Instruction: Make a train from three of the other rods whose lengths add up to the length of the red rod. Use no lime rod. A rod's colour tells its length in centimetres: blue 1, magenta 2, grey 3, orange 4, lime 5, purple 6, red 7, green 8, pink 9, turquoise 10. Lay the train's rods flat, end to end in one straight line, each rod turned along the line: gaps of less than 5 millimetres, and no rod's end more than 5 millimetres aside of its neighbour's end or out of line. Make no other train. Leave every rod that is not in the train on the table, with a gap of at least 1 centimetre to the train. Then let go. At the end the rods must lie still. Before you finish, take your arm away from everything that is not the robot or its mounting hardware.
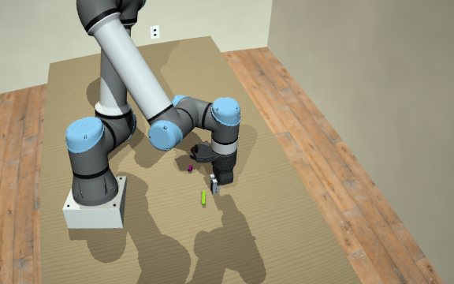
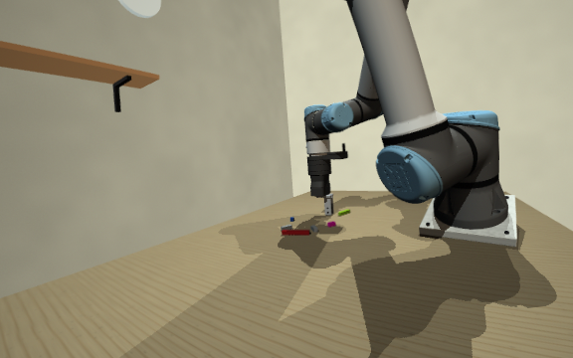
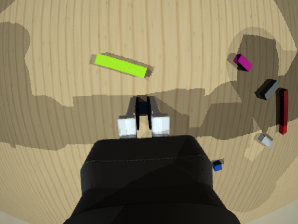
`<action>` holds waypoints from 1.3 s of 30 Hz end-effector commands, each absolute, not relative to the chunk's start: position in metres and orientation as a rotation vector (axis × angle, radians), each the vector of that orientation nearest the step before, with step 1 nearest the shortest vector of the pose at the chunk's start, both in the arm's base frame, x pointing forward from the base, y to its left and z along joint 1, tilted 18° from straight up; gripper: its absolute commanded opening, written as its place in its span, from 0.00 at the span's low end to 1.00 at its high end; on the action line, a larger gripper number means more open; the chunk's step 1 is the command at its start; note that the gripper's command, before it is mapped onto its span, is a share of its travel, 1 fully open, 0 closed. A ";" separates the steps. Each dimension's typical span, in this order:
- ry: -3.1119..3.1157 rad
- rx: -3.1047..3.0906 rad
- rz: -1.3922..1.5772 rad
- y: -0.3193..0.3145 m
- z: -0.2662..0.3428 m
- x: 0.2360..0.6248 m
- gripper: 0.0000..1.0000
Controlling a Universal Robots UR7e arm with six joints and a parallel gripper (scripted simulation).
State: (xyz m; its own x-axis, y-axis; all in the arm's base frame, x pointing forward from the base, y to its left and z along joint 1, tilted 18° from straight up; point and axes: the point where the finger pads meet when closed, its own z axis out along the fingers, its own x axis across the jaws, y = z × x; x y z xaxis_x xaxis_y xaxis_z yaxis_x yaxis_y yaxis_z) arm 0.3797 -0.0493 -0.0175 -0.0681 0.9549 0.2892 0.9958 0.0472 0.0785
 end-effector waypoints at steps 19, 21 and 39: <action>-2.155 -2.033 -0.388 -0.062 0.021 0.378 0.24; -2.155 -2.033 -0.387 -0.066 0.033 0.378 0.24; -2.155 -2.032 -0.388 -0.080 0.079 0.374 0.24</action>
